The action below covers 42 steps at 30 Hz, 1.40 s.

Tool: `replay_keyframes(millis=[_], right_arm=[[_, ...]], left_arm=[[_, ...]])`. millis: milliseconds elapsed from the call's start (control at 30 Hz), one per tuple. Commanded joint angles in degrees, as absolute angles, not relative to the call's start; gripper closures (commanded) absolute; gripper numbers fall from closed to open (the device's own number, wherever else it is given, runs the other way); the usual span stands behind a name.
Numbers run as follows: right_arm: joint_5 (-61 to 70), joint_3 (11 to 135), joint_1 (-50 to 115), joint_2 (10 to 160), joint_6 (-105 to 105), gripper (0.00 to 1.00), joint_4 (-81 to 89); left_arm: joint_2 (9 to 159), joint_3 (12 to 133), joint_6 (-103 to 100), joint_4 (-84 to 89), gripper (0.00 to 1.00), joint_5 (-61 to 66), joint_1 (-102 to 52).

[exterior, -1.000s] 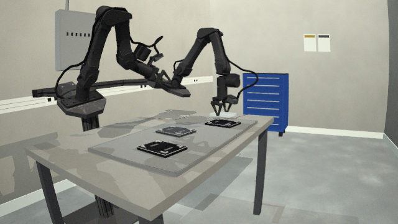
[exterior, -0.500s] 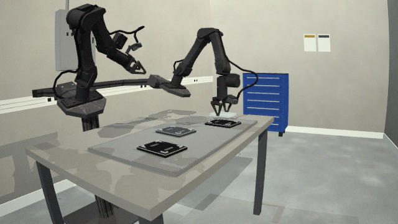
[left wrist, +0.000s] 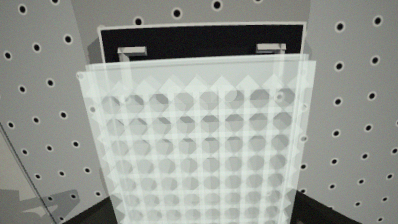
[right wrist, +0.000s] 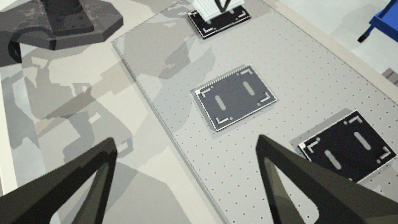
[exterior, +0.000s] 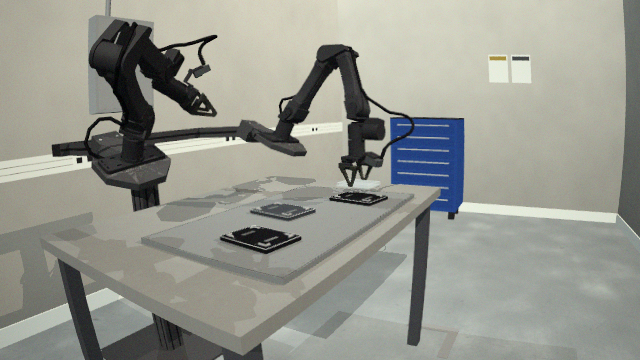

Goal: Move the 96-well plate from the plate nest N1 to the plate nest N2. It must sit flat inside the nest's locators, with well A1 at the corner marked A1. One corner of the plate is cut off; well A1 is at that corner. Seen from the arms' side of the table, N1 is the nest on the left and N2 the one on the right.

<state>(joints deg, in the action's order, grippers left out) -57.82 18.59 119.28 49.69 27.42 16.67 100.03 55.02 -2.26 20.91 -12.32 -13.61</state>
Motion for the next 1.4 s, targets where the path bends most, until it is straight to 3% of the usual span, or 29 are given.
replay_keyframes(millis=[0, 300, 667, 1367], right_arm=[[-62.6, 18.39, 121.61, 45.39, 31.17, 0.0, 27.77], [-65.45, 18.25, 123.79, 38.45, 32.61, 0.0, 39.71], [-66.56, 20.69, 131.77, 40.09, 45.4, 0.0, 51.69], [-67.05, 21.51, 133.11, 42.11, 49.98, 0.0, 54.82]], left_arm=[[98.73, 52.75, -9.91, 18.65, 0.2, -15.06, -18.54], [104.01, 51.06, -29.33, 17.89, 0.2, -21.62, -35.82], [119.09, 62.24, -47.16, 23.17, 0.2, -25.78, -58.23], [125.91, 70.07, -49.6, 24.89, 0.2, -25.35, -60.77]])
